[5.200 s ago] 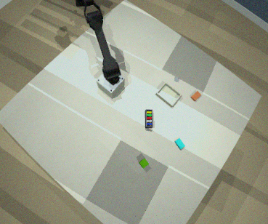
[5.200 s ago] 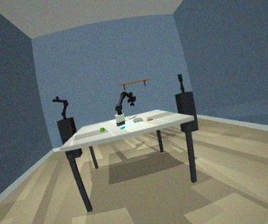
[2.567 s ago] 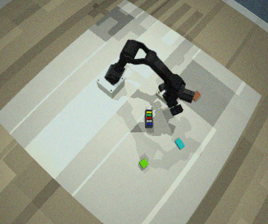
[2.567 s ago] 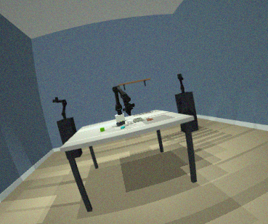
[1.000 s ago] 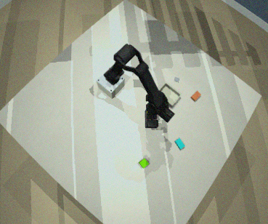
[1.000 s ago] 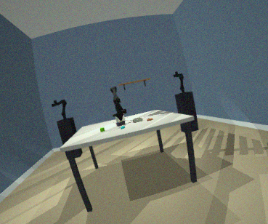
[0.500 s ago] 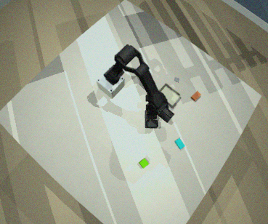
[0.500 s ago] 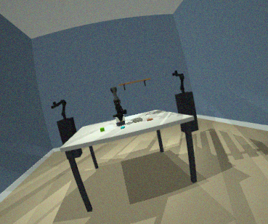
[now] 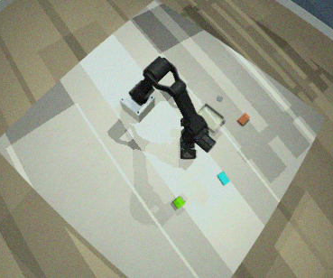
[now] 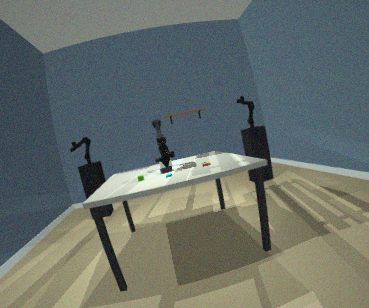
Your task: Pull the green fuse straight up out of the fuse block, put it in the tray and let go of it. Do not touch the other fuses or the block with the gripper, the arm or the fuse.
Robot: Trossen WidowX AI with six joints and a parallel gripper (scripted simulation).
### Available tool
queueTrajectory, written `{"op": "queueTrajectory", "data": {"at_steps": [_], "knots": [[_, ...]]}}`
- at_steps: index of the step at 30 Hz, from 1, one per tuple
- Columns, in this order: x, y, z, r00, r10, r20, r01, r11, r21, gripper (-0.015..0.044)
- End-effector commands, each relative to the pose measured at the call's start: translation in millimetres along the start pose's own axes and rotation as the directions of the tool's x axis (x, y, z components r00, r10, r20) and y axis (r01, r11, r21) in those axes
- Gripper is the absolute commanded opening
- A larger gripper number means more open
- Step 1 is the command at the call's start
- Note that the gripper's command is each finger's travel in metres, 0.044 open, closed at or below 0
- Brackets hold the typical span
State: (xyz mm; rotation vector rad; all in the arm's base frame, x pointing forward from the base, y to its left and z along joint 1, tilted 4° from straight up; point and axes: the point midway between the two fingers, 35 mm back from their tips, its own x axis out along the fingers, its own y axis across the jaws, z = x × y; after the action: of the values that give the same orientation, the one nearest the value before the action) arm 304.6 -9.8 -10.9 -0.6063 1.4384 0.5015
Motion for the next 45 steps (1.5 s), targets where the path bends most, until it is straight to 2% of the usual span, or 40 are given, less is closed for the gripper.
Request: {"op": "queueTrajectory", "data": {"at_steps": [1, 6, 45], "knots": [[0, 0, 0, 1.000, 0.000, 0.001, 0.000, 1.000, 0.000, 0.0031], [0, 0, 0, 1.000, 0.000, 0.001, 0.000, 1.000, 0.000, 0.0000], [-17, -1, 1, 1.000, -0.001, 0.000, 0.001, 1.000, 0.002, 0.0000]]}}
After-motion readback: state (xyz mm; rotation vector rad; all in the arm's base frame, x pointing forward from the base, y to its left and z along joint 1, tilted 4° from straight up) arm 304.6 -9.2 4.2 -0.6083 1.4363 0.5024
